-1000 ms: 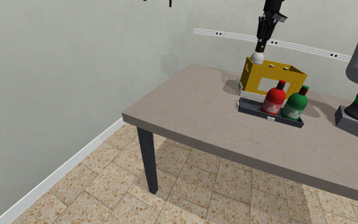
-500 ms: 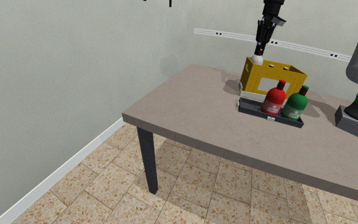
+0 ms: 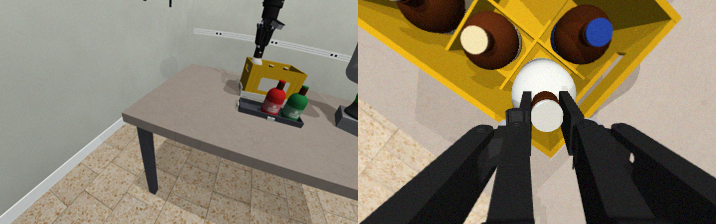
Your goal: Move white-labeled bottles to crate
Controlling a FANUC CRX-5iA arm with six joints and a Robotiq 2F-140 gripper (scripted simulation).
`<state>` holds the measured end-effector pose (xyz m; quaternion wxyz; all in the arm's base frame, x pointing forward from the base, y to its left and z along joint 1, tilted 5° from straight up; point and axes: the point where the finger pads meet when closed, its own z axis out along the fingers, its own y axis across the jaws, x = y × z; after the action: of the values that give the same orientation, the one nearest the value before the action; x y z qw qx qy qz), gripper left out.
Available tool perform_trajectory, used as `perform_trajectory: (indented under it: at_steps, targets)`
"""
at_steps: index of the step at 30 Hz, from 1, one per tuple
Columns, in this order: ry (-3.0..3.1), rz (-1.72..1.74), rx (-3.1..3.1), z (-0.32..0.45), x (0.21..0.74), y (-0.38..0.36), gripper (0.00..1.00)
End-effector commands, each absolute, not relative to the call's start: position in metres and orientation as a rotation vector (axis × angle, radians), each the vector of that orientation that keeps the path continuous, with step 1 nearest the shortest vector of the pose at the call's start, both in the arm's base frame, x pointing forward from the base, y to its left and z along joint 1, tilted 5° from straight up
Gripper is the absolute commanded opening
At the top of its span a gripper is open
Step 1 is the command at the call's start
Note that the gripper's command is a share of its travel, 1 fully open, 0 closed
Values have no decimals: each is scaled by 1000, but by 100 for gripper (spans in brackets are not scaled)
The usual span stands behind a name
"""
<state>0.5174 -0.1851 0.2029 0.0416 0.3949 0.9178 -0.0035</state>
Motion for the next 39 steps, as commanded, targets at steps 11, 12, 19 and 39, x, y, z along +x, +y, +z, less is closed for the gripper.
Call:
perform_trajectory:
  at_steps: [11,12,19,39]
  targets:
    - [2807,-11,1208,193,519,-186,10]
    - [2807,-11,1208,192,519,-186,10]
    - [2807,-11,1208,186,519,-186,10]
    - [2807,-11,1208,175,520,-187,10]
